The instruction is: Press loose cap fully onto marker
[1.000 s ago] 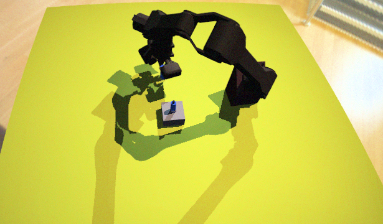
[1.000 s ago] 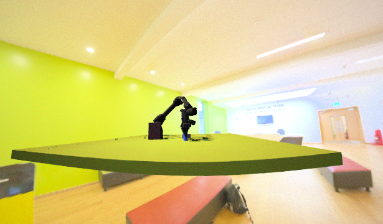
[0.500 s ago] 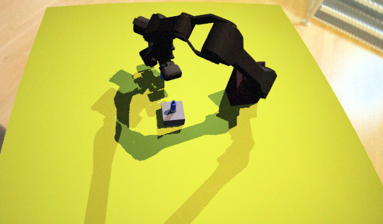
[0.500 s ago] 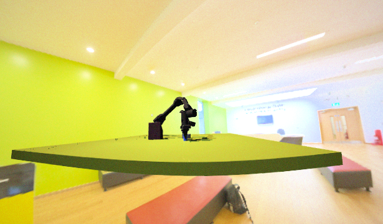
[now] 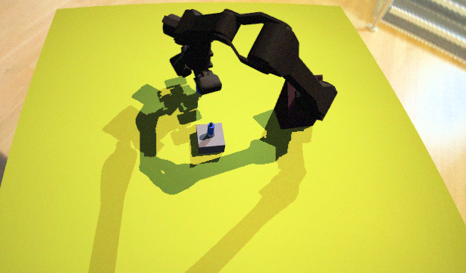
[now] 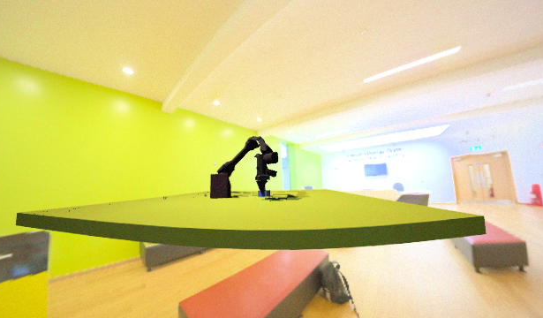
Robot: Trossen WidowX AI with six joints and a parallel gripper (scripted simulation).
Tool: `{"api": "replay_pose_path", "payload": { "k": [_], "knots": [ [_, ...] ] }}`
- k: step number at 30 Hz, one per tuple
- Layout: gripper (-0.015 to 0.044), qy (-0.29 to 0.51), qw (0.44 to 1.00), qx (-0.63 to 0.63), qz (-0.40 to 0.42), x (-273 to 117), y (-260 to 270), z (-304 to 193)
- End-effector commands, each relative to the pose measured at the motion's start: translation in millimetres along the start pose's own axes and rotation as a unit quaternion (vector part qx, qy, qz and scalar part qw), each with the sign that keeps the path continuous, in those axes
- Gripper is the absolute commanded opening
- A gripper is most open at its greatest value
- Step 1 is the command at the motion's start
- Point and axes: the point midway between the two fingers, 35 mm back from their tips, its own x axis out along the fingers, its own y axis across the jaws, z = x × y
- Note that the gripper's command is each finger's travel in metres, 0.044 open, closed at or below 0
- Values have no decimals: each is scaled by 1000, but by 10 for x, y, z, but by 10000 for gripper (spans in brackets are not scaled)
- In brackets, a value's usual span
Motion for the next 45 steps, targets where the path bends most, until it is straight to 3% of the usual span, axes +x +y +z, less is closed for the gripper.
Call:
{"api": "replay_pose_path", "payload": {
  "k": [1,13,45],
  "knots": [
    [0,-4,1000,-6,-8,-210,-14,30],
    [0,-4,1000,-6,-8,-461,17,26],
    [0,-3,1000,-5,-8,-843,1055,329]
  ]
}}
